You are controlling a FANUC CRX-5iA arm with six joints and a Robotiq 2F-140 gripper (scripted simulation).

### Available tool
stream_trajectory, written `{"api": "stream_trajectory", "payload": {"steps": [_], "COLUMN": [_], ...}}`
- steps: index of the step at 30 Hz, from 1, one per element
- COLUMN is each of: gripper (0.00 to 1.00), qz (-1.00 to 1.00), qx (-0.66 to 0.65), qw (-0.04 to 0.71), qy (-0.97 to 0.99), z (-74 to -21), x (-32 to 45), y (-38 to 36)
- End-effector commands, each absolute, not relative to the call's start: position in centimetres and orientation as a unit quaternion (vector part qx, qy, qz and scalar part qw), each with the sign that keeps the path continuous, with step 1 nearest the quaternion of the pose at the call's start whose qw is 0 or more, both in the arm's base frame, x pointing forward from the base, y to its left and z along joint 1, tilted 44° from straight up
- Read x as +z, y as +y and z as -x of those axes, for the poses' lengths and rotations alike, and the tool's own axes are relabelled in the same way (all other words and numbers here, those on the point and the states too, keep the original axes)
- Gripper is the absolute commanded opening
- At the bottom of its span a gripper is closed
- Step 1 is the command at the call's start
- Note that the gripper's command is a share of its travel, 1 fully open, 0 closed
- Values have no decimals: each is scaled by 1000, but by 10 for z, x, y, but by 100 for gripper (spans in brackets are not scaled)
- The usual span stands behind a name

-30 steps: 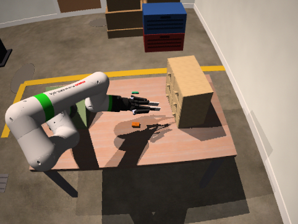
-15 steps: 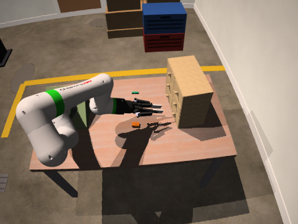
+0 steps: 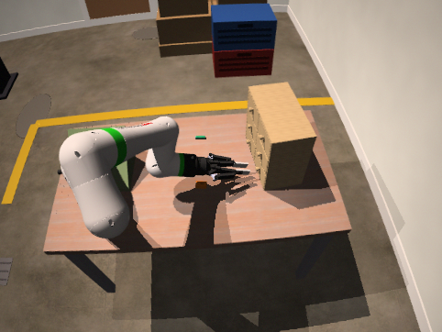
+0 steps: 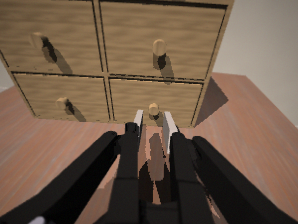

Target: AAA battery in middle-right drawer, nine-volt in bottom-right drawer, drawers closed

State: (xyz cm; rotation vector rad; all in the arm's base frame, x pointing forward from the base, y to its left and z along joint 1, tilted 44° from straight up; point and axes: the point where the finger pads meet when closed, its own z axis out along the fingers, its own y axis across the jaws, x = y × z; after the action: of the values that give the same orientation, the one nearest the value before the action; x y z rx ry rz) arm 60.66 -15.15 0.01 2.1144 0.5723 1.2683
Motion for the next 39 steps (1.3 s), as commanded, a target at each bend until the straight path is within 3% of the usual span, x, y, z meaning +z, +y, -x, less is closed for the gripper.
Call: {"api": "stream_trajectory", "payload": {"steps": [1,39], "gripper": [20,20], "qz": [-794,-794], "qx": [482,482], "qw": [301,301], "qy": [216,216], "z": [-615,-622], "x": [-9,-10], "y": [-161,-161]}}
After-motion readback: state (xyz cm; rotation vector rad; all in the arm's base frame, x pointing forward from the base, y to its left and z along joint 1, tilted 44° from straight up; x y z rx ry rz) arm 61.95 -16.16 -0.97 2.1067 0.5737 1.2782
